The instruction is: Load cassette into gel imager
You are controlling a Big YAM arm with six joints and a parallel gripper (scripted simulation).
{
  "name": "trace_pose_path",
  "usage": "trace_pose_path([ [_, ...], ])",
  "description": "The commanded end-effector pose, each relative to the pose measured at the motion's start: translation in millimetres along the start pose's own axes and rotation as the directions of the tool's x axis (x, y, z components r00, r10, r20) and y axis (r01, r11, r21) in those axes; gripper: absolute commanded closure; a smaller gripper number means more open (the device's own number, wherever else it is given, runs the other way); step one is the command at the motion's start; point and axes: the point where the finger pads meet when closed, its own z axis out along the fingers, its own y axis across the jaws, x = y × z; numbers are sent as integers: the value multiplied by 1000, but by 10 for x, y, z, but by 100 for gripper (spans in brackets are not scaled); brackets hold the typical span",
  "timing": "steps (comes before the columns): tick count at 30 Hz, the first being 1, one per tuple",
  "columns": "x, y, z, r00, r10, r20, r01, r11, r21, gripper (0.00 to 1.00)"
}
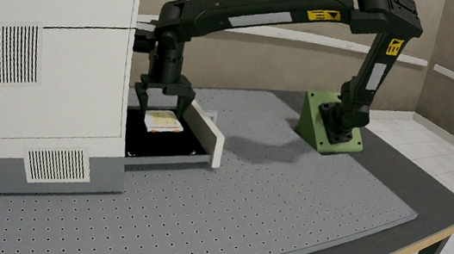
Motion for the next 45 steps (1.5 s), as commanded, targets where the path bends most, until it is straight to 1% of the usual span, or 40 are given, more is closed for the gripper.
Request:
trace_pose_path([
  [1, 20, -25, 150, 1000, 12, -9, -12, 1000, 21, 22],
  [45, 20, -27, 277, 1000, 11, -8, -11, 1000, 20, 22],
])
